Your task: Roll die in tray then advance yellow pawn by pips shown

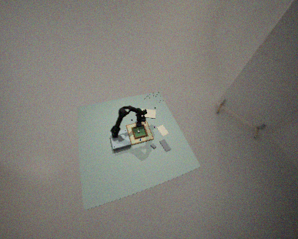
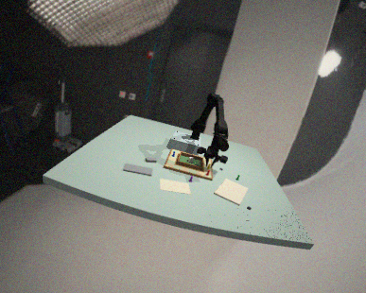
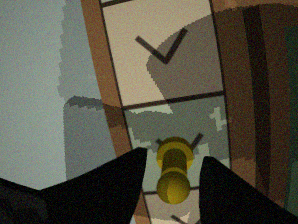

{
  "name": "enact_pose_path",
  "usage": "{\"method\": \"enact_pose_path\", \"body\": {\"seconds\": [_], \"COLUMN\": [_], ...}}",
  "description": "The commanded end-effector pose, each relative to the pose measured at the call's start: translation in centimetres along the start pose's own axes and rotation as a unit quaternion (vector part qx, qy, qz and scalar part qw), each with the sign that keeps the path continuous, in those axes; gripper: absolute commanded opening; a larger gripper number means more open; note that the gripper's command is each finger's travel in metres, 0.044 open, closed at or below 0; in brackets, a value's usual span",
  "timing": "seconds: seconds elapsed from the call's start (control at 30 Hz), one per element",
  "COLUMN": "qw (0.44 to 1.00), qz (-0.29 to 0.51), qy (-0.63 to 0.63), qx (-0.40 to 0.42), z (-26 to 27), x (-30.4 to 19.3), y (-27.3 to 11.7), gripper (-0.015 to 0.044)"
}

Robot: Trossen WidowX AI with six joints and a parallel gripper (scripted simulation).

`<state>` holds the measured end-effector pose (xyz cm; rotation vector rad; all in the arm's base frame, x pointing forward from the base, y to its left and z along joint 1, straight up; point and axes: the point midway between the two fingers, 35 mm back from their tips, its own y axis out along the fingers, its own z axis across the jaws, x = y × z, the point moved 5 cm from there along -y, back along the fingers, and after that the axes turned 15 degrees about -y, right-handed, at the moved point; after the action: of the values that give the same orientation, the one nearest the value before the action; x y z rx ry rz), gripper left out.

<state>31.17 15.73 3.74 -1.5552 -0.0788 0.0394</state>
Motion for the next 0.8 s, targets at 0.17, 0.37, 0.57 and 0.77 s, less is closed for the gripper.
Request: {"method": "enact_pose_path", "body": {"seconds": [0.17,0.37,0.57,0.77], "qw": [1.000,1.000,1.000,1.000], "qz": [-0.001,-0.001,-0.004,-0.003], "qy": [0.002,0.000,-0.009,-0.005], "qx": [0.000,0.001,0.005,0.003], "z": [0.0,0.1,0.3,0.3], "x": [0.0,0.1,0.7,0.8], "y": [0.1,-0.5,-4.2,-8.3], "gripper": [0.0003,0.0000,0.0000,0.0000]}}
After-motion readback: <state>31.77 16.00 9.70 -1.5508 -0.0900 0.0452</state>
